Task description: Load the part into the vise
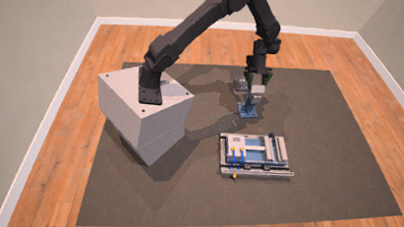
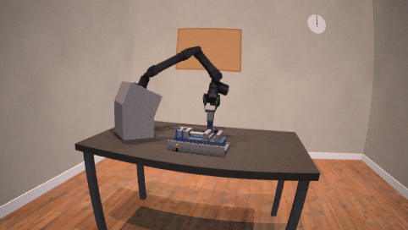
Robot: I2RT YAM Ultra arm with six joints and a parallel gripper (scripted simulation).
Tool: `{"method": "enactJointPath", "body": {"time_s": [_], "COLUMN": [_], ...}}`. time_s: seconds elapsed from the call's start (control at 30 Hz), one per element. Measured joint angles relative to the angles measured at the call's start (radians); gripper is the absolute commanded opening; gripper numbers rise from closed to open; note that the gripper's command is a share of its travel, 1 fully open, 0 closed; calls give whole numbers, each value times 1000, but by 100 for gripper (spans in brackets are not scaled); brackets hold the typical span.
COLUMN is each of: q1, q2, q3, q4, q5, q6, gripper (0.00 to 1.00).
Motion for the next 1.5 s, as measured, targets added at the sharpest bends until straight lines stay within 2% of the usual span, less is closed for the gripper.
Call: {"method": "enactJointPath", "body": {"time_s": [0.67, 1.5], "q1": [-51, -155], "q2": [-80, -182], "q3": [-95, -235], "q4": [100, 247], "q5": [-122, -386], "q6": [-77, -206], "gripper": [0, 0]}}
